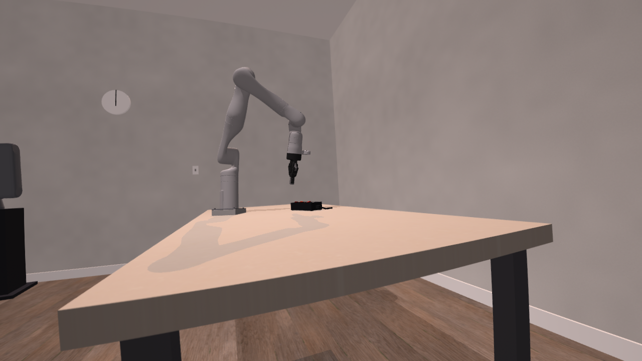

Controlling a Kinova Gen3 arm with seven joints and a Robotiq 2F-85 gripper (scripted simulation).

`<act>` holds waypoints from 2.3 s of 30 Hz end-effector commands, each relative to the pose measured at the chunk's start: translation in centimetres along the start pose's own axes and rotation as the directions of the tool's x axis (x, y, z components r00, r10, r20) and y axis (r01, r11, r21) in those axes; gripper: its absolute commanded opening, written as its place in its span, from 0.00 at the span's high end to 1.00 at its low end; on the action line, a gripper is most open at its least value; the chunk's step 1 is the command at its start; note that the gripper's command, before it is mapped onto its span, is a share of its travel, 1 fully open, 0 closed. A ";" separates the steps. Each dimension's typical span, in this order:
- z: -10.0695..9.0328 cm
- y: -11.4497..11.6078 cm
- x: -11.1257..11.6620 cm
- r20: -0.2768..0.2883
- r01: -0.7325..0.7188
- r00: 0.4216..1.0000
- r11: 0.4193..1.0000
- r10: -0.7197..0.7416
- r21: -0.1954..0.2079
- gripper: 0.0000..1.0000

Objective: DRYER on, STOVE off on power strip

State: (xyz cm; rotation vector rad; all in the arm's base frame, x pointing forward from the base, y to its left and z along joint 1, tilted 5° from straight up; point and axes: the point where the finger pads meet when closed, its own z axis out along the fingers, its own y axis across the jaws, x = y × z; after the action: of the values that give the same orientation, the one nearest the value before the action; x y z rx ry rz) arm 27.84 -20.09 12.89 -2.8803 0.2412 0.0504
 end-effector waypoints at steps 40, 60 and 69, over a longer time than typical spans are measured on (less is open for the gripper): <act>2.7 1.1 -1.3 0.172 0.204 0.970 0.964 -0.174 -0.173 1.00; 2.7 1.1 -1.3 0.172 0.204 0.970 0.964 -0.174 -0.173 1.00; 2.7 1.1 -1.3 0.172 0.204 0.970 0.964 -0.174 -0.173 1.00</act>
State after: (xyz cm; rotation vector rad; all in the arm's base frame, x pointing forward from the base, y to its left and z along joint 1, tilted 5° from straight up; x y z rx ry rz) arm 26.46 -20.08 10.06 -3.0438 -0.0758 0.2688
